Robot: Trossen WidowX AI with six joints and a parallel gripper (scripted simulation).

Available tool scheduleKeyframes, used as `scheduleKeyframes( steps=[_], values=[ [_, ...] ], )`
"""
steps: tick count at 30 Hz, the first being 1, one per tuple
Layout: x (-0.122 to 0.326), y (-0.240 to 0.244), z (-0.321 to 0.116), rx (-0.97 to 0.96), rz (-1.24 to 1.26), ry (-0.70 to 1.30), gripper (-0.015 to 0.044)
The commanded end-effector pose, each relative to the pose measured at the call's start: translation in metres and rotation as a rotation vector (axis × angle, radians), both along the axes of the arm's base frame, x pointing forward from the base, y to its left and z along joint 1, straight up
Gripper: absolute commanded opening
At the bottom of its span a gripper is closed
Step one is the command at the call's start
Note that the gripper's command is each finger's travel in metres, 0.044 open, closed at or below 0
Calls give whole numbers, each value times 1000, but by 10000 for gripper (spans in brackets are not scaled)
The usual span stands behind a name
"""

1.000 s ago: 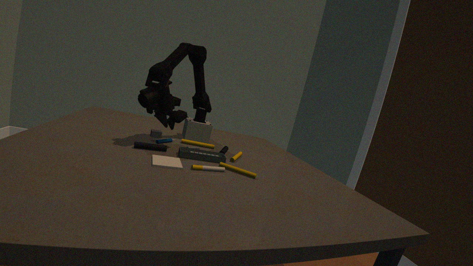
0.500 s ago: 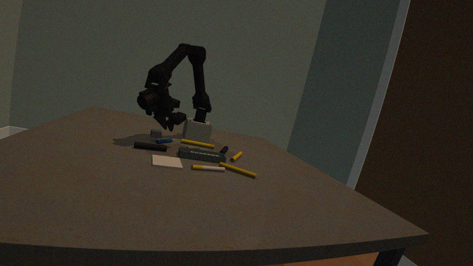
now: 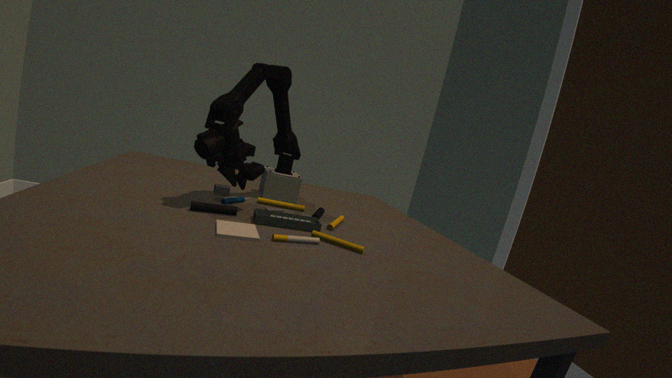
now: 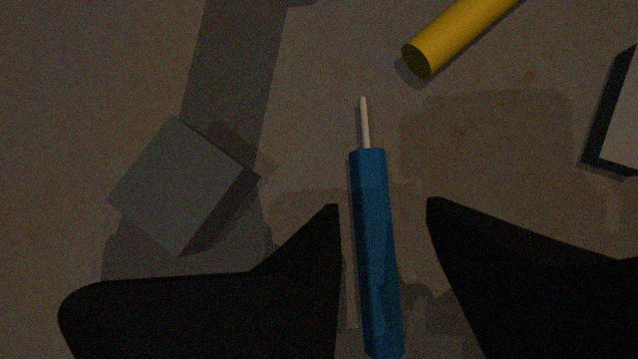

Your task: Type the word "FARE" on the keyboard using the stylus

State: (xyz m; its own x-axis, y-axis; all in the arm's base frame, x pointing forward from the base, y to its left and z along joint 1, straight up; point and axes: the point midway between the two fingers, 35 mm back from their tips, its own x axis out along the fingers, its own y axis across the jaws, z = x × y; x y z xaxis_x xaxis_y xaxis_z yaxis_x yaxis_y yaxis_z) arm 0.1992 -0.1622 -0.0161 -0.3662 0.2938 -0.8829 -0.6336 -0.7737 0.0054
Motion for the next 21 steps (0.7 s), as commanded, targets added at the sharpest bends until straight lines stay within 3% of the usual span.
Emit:
scheduleKeyframes(
  steps=[1,21],
  values=[
    [-2,1,-5,7,7,8,150],
    [-2,2,-17,8,7,8,150]
  ],
)
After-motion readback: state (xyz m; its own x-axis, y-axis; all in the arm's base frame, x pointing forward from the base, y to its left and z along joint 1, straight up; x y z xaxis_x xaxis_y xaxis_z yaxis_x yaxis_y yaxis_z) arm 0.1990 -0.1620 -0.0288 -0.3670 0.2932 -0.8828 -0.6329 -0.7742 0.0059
